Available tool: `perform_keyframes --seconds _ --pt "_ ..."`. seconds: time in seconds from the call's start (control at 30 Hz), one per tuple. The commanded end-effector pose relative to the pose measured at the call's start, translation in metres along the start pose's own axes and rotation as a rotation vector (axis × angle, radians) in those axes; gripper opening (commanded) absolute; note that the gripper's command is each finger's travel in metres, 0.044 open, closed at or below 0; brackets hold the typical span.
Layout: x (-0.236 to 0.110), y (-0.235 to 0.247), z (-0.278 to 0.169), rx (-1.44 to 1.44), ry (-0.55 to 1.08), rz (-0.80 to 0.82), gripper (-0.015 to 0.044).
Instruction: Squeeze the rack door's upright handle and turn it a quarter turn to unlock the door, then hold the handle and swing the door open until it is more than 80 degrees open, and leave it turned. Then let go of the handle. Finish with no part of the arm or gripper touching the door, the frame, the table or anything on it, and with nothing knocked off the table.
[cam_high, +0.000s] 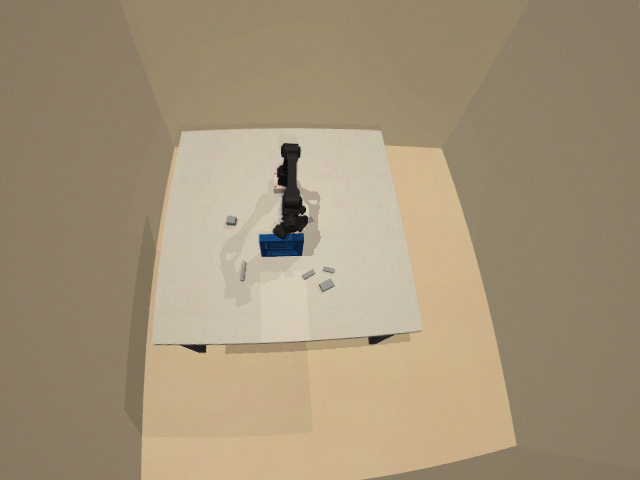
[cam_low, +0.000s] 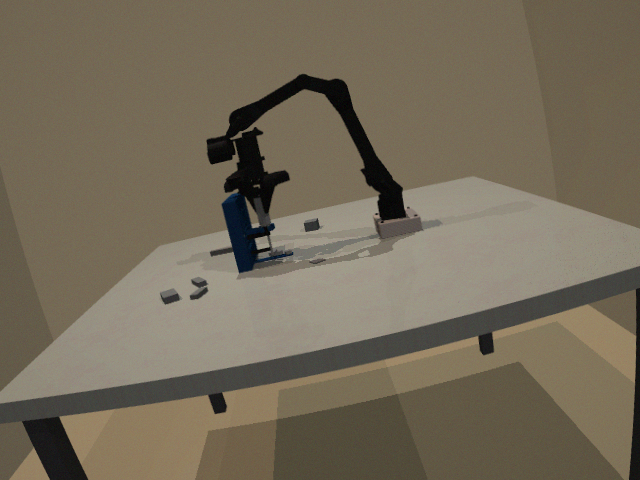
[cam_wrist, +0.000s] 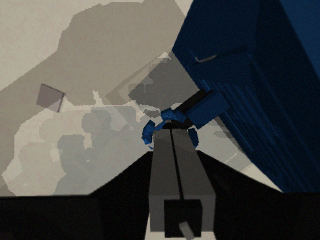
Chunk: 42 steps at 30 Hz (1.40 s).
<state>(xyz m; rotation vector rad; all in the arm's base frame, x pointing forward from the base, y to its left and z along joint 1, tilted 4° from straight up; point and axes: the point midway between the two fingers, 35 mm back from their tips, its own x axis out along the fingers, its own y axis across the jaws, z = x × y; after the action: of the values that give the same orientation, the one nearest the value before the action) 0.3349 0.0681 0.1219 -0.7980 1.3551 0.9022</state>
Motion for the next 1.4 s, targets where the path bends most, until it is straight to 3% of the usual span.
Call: perform_keyframes --seconds 0.0,0.53,0.8,1.13,1.37 --pt "0.0005 0.0 -0.0002 -0.18 0.001 0.0 0.0028" --pt "0.0006 0.0 -0.0002 -0.96 0.001 0.001 0.0028" --pt "0.0006 0.0 -0.0002 -0.992 0.001 0.001 0.0028" --pt "0.0006 0.0 -0.0002 -0.992 0.001 0.001 0.0291" --pt "0.0006 0.0 -0.0002 -0.77 0.002 0.001 0.03"
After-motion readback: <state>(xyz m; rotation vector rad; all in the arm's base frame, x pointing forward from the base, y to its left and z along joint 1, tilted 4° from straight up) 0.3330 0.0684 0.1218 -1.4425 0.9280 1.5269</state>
